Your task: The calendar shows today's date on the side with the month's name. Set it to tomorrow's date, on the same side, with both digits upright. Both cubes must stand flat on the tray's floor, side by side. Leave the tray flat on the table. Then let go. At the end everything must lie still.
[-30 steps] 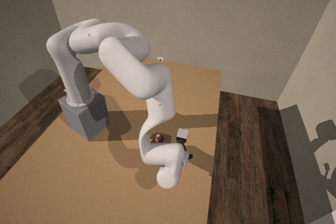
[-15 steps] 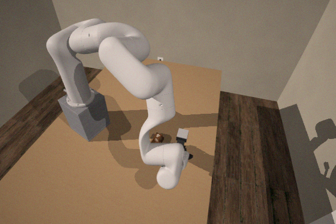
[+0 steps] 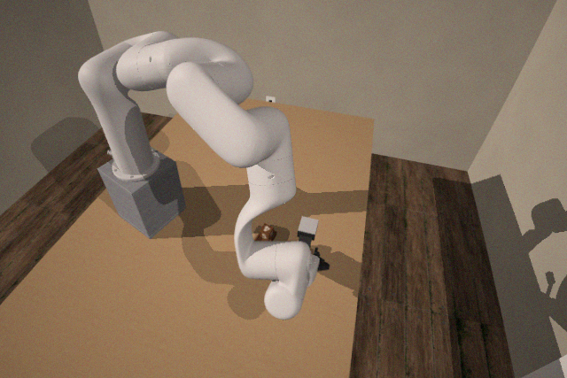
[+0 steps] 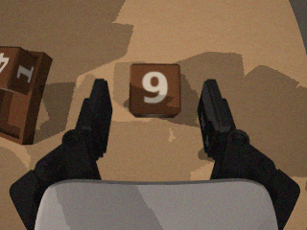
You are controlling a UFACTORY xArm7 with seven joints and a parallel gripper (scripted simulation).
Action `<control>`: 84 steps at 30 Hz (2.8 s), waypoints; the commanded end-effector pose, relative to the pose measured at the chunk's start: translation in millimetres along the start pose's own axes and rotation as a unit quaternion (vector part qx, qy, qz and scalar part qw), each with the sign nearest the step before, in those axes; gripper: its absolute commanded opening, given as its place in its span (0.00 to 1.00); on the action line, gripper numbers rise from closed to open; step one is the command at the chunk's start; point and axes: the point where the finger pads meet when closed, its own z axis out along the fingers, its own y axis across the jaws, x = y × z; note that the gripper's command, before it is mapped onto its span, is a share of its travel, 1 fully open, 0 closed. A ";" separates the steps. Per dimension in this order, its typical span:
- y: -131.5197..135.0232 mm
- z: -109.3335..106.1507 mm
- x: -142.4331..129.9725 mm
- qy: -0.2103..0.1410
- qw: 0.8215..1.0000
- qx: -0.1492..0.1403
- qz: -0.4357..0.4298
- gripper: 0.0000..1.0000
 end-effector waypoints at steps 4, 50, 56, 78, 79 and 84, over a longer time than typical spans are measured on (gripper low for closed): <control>1.6 -1.3 0.7 -0.001 1.000 -0.001 -0.001 0.71; 1.4 -40.3 56.6 -0.001 1.000 -0.001 -0.002 0.71; 1.4 -40.1 57.0 -0.008 1.000 0.000 -0.001 0.71; 1.0 -38.1 61.9 -0.159 0.987 0.001 0.000 0.71; 1.0 -37.7 62.3 -0.173 0.985 0.002 0.000 0.71; 1.3 -38.1 65.5 -0.232 0.973 -0.001 -0.001 0.71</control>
